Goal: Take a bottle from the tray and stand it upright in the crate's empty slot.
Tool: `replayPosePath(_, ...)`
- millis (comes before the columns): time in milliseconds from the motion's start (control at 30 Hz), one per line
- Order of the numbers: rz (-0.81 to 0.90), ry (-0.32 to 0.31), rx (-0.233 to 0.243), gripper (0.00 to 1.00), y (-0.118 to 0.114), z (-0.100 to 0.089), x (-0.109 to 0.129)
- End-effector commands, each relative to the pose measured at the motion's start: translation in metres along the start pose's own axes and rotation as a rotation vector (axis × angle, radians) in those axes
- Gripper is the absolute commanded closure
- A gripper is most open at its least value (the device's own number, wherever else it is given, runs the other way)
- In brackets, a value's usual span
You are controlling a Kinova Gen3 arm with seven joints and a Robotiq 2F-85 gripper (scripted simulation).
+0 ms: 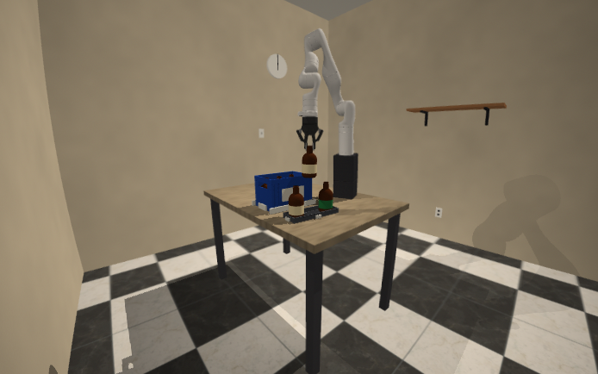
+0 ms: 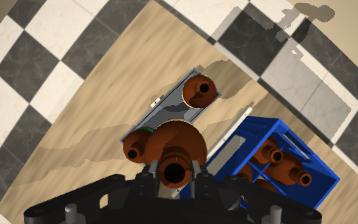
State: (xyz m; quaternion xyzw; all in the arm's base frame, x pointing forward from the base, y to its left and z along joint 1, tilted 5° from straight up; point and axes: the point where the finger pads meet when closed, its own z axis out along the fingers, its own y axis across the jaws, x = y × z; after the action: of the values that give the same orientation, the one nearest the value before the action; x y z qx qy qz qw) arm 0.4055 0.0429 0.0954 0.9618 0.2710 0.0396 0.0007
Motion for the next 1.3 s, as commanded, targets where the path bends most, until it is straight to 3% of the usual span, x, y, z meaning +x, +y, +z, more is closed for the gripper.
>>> replayPosePath(0,0.000,0.005,0.001,1.00,0.003,-0.001,-0.007)
replayPosePath(1267,0.000,0.005,0.001,1.00,0.039,-0.001,-0.080)
